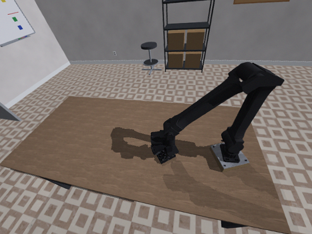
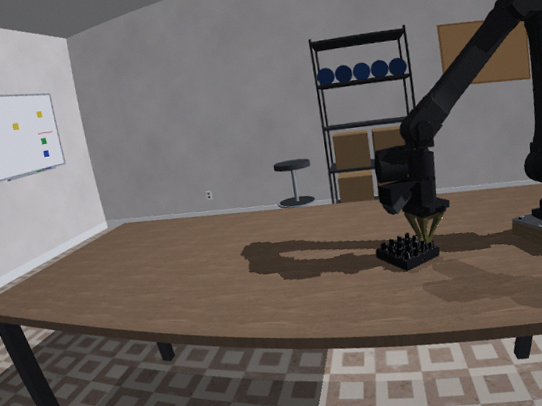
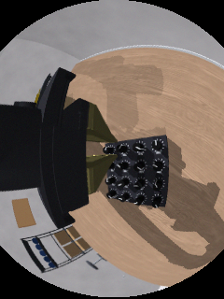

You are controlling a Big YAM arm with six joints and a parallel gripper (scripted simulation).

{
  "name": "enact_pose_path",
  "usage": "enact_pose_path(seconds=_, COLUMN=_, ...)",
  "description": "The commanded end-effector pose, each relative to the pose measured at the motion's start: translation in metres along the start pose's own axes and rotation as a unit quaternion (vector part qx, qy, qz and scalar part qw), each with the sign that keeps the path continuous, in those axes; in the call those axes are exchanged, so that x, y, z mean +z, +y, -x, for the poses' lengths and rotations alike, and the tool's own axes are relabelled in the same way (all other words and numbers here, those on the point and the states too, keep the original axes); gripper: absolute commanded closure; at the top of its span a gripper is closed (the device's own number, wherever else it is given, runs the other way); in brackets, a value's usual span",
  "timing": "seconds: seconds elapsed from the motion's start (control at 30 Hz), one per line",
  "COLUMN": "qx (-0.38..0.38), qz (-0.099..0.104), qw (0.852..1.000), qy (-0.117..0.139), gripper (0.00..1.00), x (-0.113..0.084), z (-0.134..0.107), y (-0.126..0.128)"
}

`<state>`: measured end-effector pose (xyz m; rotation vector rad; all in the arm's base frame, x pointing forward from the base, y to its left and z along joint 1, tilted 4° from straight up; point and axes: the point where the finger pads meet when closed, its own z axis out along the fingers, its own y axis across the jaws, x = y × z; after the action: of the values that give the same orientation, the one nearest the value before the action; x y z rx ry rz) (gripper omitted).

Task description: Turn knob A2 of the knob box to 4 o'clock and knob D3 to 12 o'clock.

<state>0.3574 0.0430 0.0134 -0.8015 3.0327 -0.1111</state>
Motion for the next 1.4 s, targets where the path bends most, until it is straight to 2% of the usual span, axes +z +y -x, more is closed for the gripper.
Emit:
enact_pose_path(seconds=0.0, qx=0.003, qz=-0.008, qw=1.0, qy=-0.017, gripper=0.82, x=-0.0065, z=0.0058, y=-0.0076)
enact_pose_path(seconds=1.37, qx=0.003, qz=-0.009, qw=1.0, qy=-0.019, gripper=0.82, x=-0.008, z=0.0127, y=-0.0095)
